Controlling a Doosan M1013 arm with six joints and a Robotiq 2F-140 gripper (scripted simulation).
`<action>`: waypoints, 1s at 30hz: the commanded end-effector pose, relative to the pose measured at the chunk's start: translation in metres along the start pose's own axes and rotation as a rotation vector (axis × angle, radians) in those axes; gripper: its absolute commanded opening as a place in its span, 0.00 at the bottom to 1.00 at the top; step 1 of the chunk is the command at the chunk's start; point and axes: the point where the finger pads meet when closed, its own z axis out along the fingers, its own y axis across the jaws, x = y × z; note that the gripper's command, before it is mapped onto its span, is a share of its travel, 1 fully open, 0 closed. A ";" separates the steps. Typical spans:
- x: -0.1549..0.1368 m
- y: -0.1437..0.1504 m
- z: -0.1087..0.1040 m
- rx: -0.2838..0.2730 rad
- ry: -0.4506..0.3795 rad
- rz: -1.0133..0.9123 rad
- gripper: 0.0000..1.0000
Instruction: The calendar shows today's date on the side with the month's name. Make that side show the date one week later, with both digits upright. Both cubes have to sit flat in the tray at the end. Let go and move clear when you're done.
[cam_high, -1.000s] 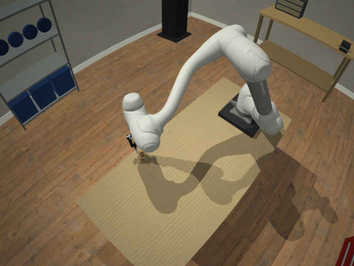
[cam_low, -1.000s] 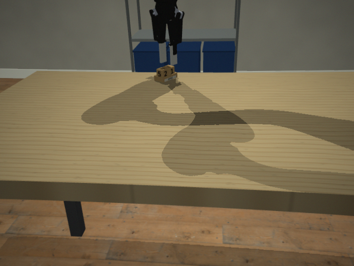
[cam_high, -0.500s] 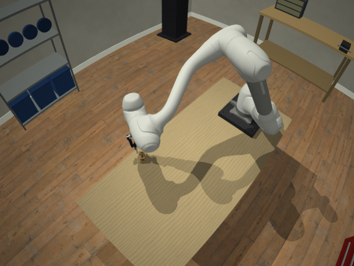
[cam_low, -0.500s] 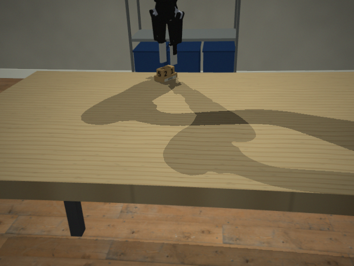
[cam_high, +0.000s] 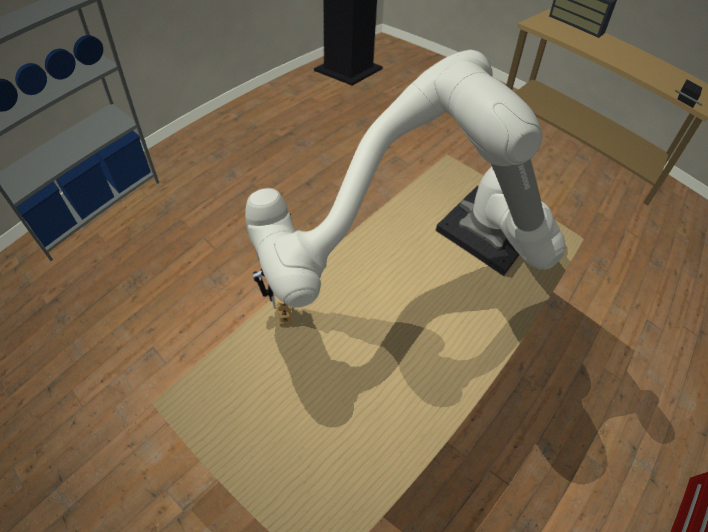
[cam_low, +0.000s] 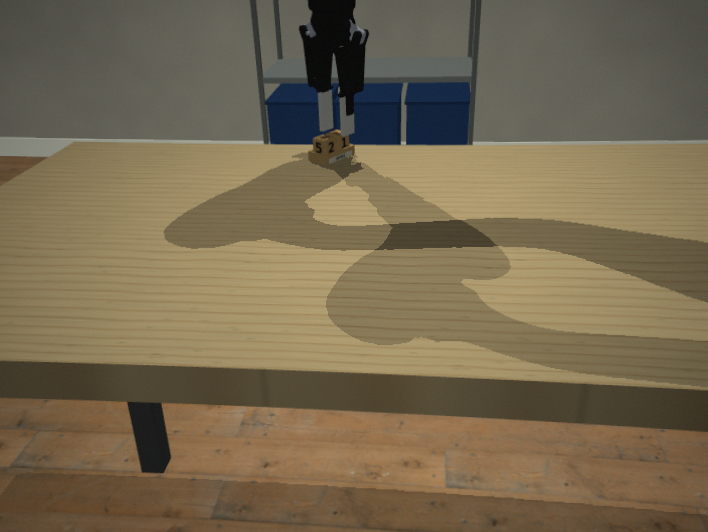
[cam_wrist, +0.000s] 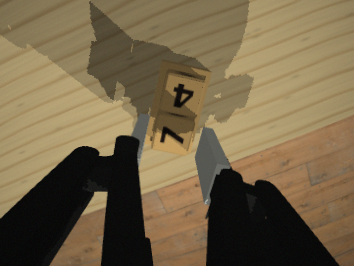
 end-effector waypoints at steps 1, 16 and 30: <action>-0.001 -0.001 0.009 0.002 0.002 -0.003 0.35; -0.001 -0.001 0.021 0.002 0.002 -0.003 0.35; -0.001 -0.001 0.021 0.002 0.002 -0.003 0.35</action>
